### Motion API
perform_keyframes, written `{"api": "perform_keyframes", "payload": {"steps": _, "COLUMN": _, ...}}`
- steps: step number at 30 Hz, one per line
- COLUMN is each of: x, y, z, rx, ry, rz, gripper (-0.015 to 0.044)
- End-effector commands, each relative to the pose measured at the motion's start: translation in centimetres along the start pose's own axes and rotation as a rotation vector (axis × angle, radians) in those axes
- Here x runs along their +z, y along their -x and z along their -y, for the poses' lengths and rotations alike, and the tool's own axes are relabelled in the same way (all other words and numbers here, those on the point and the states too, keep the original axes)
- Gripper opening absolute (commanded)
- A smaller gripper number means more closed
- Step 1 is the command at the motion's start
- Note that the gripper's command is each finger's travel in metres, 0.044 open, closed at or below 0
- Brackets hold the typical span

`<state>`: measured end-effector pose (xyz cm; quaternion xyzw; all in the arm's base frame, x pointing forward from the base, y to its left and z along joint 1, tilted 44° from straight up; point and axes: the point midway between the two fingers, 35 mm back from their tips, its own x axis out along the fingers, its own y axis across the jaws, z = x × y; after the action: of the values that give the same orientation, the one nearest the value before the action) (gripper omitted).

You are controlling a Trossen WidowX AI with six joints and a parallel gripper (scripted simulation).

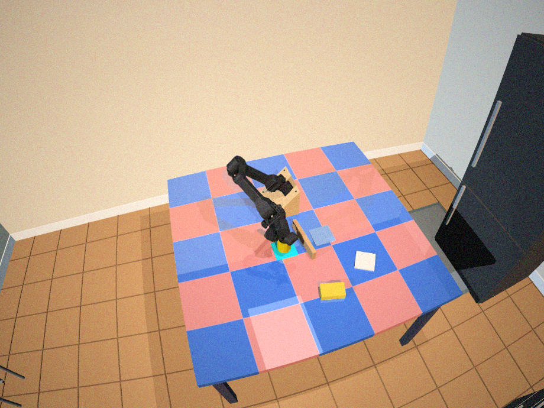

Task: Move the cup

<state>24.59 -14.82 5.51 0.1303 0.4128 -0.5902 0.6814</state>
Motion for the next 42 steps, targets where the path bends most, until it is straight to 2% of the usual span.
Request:
{"api": "perform_keyframes", "payload": {"steps": 1, "x": 0.0, "y": 0.1, "z": 0.0, "rx": 0.001, "ry": 0.0, "rz": 0.0, "gripper": 0.0}}
{"api": "perform_keyframes", "payload": {"steps": 11, "x": 0.0, "y": 0.1, "z": 0.0, "rx": 0.001, "ry": 0.0, "rz": 0.0, "gripper": 0.0}}
{"api": "perform_keyframes", "payload": {"steps": 17, "x": 0.0, "y": 0.1, "z": 0.0, "rx": 0.001, "ry": 0.0, "rz": 0.0, "gripper": 0.0147}}
{"api": "perform_keyframes", "payload": {"steps": 42, "x": -0.2, "y": 2.6, "z": -0.2, "rx": 0.0, "ry": 0.004, "rz": -0.005, "gripper": 0.0147}}
